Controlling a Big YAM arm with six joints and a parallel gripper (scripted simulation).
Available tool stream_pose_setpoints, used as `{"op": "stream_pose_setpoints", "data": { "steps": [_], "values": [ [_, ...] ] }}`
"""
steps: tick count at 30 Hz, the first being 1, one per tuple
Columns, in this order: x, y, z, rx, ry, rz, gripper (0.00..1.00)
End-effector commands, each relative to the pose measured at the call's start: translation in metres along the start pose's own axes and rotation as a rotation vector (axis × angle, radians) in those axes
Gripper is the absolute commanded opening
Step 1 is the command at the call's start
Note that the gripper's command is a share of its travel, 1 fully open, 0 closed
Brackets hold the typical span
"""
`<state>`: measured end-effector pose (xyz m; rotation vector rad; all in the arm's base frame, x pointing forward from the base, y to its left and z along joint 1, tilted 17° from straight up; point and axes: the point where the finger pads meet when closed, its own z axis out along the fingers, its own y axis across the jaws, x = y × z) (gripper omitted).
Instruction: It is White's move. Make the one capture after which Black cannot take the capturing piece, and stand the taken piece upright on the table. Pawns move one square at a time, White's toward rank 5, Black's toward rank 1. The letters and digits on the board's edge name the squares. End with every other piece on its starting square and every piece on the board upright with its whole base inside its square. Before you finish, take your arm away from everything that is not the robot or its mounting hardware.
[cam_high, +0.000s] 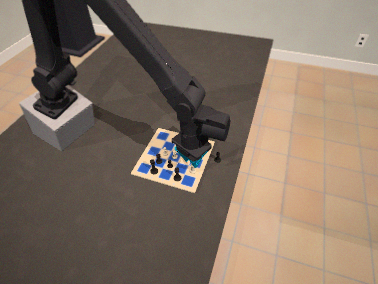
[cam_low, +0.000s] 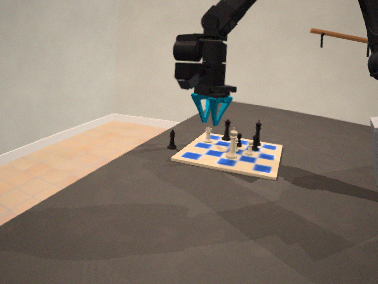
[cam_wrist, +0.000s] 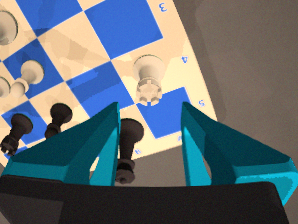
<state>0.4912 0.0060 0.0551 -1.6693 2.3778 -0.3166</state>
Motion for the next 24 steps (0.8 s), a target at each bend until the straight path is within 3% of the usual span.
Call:
{"op": "stream_pose_setpoints", "data": {
  "steps": [1, 24],
  "values": [
    [-0.0022, -0.0115, -0.0015, 0.011, -0.006, 0.003, 0.35],
    [-0.0023, -0.0028, 0.002, 0.0, -0.003, 0.002, 0.35]
  ]
}}
